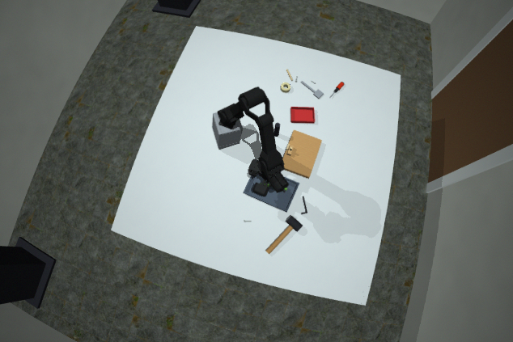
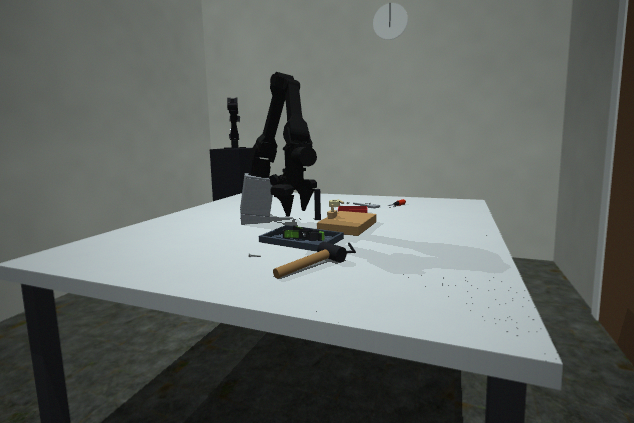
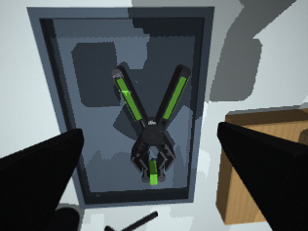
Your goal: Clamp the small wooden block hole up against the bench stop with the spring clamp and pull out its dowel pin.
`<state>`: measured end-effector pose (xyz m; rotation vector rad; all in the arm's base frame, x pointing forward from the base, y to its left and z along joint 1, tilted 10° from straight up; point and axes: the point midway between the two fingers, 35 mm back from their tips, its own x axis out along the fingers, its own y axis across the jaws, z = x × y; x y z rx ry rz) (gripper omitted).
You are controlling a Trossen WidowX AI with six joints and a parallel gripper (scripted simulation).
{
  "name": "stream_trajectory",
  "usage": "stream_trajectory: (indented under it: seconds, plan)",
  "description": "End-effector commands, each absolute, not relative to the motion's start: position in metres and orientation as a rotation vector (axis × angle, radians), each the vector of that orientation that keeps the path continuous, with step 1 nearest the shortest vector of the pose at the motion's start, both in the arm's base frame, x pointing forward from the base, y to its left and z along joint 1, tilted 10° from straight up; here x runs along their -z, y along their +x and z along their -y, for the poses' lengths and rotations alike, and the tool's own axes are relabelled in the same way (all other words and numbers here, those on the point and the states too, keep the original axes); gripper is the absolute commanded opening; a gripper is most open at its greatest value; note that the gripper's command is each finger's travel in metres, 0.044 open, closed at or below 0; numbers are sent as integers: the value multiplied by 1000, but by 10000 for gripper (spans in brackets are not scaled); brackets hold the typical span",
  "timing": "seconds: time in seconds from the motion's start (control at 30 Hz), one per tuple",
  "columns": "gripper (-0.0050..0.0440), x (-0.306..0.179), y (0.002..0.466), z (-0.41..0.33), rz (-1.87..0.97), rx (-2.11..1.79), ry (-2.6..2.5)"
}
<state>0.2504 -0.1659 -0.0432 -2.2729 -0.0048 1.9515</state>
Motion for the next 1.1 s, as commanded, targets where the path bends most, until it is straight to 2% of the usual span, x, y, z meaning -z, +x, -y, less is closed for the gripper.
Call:
stream_trajectory:
  seconds: [0.0, 1.07]
  plan:
    - [440, 49, 247, 163, 12, -1961, -2252]
    - [440, 92, 254, 158, 12, -1961, -2252]
